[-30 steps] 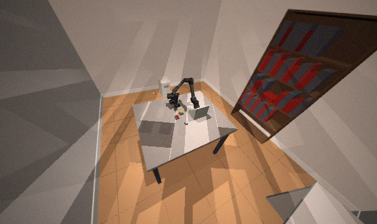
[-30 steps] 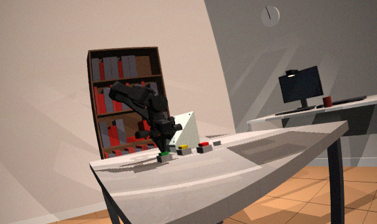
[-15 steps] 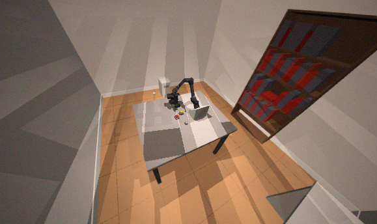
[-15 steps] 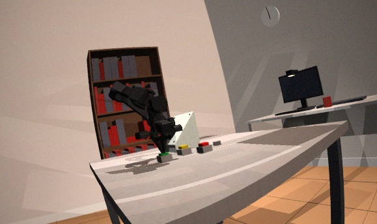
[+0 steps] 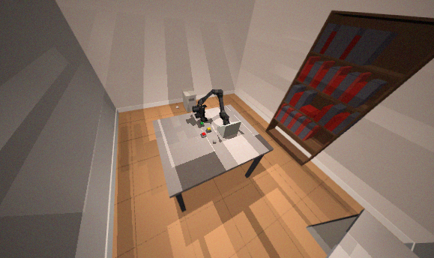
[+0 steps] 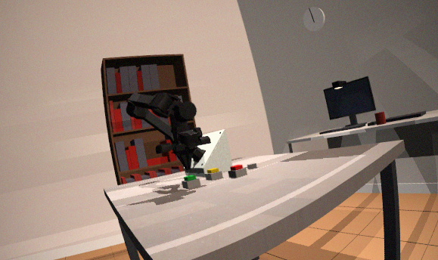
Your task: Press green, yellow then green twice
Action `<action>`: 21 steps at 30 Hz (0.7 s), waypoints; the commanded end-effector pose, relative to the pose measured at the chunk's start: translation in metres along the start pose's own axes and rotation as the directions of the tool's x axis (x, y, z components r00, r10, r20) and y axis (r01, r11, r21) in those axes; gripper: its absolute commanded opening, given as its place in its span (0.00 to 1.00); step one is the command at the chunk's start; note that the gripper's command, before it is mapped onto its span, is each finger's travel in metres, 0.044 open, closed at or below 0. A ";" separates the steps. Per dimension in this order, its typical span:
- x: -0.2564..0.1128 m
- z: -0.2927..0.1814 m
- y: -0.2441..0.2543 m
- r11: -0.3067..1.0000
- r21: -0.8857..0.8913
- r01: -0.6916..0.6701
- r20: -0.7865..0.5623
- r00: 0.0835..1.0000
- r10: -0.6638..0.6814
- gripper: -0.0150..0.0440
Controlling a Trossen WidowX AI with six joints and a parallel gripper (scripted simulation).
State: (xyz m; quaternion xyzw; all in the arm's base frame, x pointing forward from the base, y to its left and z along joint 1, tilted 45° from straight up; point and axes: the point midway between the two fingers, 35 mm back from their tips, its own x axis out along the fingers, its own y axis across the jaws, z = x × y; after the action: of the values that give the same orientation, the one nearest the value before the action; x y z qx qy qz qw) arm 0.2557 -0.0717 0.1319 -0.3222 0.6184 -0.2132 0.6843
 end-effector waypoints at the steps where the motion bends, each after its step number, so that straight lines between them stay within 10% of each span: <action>1: 0.000 -0.001 -0.001 1.000 0.004 0.004 -0.006 1.000 -0.004 0.29; 21: 0.029 -0.002 -0.001 1.000 0.005 0.006 -0.005 1.000 -0.006 0.29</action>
State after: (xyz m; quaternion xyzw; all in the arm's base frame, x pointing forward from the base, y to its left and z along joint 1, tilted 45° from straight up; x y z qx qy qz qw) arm 0.2592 -0.0907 0.1154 -0.3208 0.6166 -0.2195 0.6846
